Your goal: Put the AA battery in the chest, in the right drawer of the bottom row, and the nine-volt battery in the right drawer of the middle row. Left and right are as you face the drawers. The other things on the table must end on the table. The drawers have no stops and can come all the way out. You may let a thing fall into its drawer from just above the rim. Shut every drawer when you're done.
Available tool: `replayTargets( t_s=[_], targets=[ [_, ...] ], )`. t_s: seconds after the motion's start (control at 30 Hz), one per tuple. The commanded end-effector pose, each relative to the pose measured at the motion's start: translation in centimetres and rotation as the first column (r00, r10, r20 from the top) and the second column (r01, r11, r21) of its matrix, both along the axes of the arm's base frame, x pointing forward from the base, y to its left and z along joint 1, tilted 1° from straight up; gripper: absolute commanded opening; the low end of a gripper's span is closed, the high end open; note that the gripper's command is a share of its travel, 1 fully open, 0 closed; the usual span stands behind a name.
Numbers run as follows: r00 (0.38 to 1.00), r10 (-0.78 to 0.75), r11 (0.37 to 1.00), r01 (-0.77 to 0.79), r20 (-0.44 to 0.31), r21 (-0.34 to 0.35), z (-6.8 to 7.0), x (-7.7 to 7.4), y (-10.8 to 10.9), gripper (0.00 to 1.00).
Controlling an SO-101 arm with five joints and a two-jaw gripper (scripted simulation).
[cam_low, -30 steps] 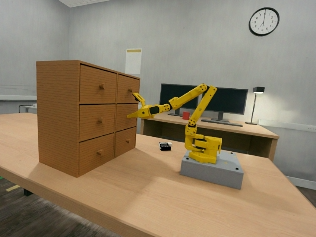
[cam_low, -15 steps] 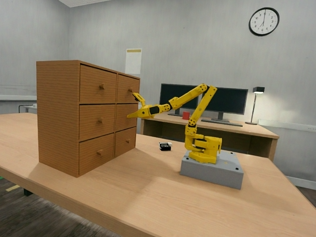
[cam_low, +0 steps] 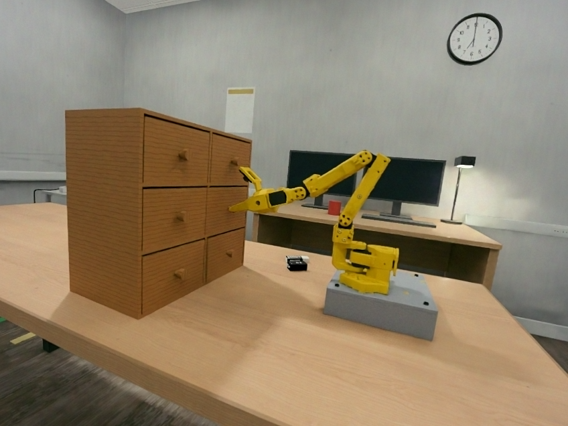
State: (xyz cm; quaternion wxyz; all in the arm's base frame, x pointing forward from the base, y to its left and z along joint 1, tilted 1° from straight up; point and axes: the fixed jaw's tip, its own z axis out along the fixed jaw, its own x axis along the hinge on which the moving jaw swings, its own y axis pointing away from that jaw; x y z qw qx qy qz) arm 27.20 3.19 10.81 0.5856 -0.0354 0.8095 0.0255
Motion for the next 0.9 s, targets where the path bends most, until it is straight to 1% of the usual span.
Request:
replayTargets(
  t_s=[0.0, 0.43, 0.87],
  targets=[
    [1.000, 0.006, 1.000, -0.006, -0.020, 0.005, -0.59, -0.28, 0.17, 0.09],
    [1.000, 0.006, 1.000, -0.006, -0.020, 0.005, -0.59, -0.29, 0.17, 0.00],
    [1.000, 0.006, 1.000, -0.006, -0.020, 0.005, -0.59, -0.28, 0.17, 0.00]
  ],
)
